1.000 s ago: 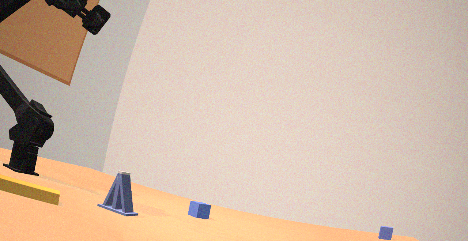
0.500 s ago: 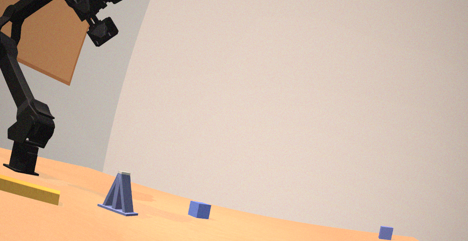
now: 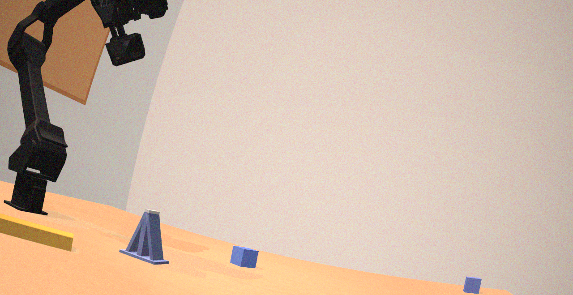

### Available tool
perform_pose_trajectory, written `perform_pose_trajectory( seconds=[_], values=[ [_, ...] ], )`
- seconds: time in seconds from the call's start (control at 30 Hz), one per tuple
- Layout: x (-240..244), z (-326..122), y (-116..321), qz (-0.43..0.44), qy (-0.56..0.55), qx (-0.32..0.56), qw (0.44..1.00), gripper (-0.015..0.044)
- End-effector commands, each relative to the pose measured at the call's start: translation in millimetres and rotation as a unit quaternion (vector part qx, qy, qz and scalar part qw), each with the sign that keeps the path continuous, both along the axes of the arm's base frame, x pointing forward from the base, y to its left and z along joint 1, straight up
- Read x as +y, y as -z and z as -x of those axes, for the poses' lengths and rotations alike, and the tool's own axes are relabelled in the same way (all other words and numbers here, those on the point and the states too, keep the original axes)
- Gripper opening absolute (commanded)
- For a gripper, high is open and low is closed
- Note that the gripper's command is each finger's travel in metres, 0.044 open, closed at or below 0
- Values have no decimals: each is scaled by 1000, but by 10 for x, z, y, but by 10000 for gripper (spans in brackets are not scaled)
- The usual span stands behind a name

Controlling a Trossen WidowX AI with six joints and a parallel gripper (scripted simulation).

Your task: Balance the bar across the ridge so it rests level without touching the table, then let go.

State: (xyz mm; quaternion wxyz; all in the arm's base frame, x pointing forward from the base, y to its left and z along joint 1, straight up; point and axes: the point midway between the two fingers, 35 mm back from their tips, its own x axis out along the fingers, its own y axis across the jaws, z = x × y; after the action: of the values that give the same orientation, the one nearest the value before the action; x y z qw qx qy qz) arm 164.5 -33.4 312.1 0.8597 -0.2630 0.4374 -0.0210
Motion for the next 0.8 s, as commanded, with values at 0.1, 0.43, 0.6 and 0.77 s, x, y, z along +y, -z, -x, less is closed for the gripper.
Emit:
perform_pose_trajectory(
  seconds=[0.1, 0.43, 0.6, 0.77],
  values=[
    [-103, -126, 136, 28, -18, 57, 998, 315],
    [-318, -268, 343, 52, -48, 139, 988, 315],
    [-442, -319, 455, 57, -65, 178, 980, 315],
    [-576, -354, 571, 56, -83, 214, 972, 315]
  ],
)
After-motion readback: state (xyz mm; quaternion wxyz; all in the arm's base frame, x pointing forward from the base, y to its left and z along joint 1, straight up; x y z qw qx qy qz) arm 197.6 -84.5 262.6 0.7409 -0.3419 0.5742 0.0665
